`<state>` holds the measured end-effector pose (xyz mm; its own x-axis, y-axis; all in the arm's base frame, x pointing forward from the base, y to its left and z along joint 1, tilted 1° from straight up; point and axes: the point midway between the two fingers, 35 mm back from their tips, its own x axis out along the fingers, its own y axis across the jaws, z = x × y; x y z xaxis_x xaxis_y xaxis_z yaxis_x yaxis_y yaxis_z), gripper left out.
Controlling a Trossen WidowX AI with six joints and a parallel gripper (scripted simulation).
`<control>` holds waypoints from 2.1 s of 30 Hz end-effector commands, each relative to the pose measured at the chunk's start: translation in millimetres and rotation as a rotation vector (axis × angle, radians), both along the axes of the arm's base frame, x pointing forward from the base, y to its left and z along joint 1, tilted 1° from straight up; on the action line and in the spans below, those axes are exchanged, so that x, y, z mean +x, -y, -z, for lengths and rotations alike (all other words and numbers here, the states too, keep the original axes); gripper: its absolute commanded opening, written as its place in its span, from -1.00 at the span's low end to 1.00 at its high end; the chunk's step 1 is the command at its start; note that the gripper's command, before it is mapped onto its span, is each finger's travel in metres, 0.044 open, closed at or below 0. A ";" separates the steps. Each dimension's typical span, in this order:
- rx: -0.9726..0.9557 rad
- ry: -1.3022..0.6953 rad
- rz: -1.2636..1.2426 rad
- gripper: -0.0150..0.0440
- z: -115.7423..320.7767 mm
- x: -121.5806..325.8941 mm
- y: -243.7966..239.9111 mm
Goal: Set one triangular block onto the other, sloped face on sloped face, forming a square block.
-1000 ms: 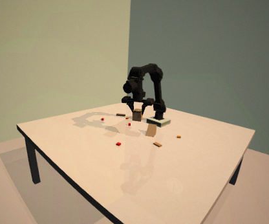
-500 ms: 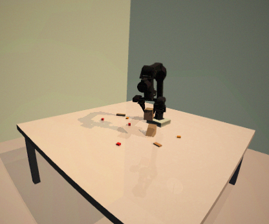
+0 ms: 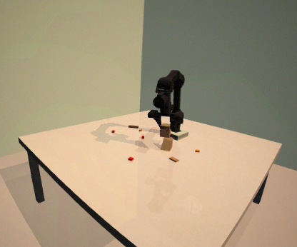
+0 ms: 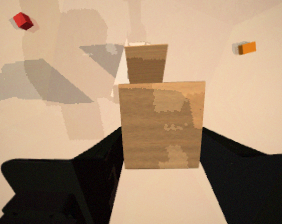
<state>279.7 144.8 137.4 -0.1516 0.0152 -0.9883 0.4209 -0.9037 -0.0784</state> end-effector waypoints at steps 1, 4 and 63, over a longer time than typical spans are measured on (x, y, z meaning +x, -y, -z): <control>0.002 -0.002 0.005 -0.49 13.6 -6.3 2.1; 0.002 -0.002 0.005 -0.49 22.7 -10.0 3.7; -0.061 -0.001 -0.038 -0.49 73.7 -27.2 10.2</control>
<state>252.6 135.2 64.2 -0.1528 -0.0472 -0.9871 0.4591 -0.8879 -0.0286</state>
